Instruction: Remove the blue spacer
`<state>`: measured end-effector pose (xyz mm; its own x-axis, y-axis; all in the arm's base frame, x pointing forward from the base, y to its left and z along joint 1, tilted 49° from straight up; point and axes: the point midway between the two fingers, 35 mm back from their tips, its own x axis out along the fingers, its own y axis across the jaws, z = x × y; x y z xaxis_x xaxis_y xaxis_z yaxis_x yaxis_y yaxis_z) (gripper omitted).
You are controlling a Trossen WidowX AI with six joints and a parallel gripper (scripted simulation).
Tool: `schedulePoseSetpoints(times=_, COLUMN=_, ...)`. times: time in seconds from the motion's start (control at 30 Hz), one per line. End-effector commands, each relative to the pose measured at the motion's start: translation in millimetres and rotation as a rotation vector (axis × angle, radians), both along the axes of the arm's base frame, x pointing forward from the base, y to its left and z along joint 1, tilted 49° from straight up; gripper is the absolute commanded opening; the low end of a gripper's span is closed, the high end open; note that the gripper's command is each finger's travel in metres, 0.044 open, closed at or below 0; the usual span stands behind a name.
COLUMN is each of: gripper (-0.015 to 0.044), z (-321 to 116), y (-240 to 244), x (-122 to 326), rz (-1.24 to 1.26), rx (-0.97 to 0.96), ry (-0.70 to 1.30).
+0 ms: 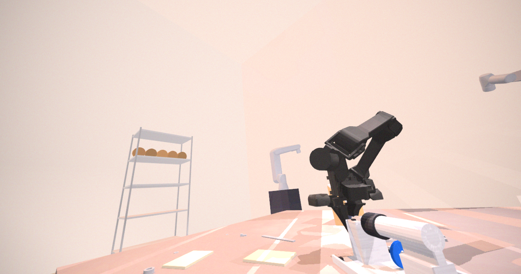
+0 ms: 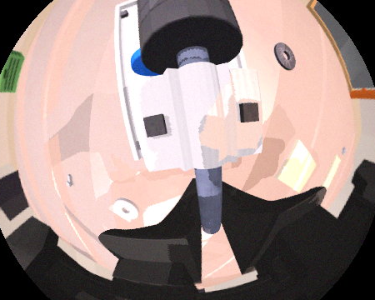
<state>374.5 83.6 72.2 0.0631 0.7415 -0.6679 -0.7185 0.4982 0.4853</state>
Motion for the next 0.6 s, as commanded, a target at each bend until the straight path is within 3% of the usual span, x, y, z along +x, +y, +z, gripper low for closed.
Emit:
schedulePoseSetpoints(times=0.0, gripper=0.0000, z=3.5, y=2.0, x=3.1, rz=-0.001, rx=0.010, ry=-0.007)
schedulePoseSetpoints(times=0.57, gripper=0.0000, z=7.1, y=4.8, x=7.3, rz=-0.001, rx=0.010, ry=-0.007)
